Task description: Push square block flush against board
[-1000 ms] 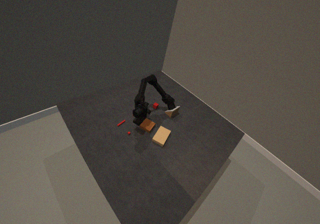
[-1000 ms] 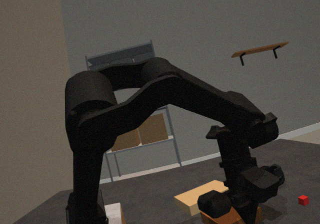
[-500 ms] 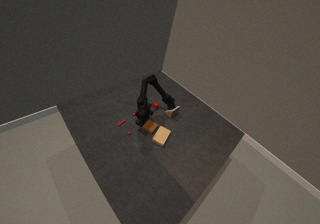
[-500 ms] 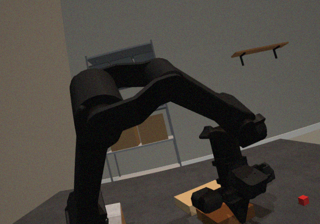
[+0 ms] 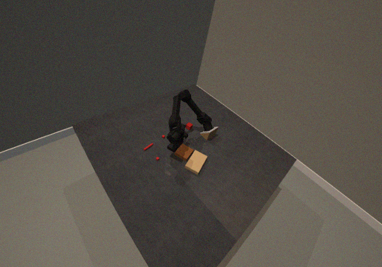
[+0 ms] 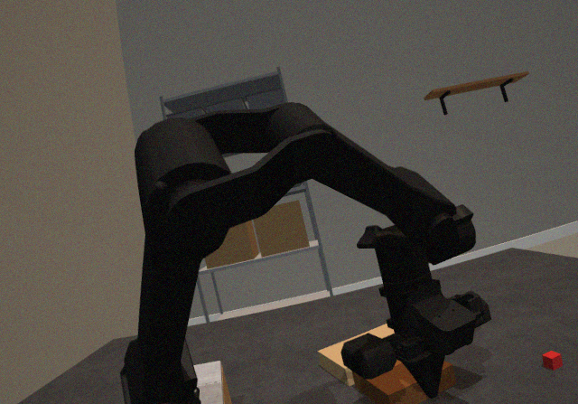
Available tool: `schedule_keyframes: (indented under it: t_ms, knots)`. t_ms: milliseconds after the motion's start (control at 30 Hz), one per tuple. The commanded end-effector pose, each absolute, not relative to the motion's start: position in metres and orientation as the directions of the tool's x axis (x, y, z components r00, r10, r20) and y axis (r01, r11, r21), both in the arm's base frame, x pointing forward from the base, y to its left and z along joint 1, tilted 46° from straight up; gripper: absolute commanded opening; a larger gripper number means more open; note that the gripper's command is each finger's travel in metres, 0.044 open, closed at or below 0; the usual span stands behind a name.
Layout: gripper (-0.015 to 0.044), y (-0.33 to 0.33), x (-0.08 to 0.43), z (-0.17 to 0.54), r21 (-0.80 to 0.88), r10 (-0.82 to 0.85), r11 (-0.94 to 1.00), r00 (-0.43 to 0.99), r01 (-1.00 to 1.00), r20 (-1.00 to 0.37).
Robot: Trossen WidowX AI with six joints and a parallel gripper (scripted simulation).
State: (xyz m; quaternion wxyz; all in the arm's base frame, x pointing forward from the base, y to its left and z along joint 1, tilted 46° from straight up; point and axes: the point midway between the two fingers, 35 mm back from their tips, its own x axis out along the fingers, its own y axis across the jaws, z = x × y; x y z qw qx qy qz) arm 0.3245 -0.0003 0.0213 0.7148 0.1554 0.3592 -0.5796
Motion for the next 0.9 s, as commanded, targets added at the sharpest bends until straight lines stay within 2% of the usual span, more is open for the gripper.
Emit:
schedule_keyframes:
  t_ms: [0, 867]
  knots:
    - [0.0000, -0.006, 0.325, 0.023, -0.204, -0.716, 0.276, 0.059, 0.939, -0.696]
    - [0.0000, -0.031, 0.342, 0.051, -0.204, -0.718, 0.275, 0.060, 0.939, -0.694]
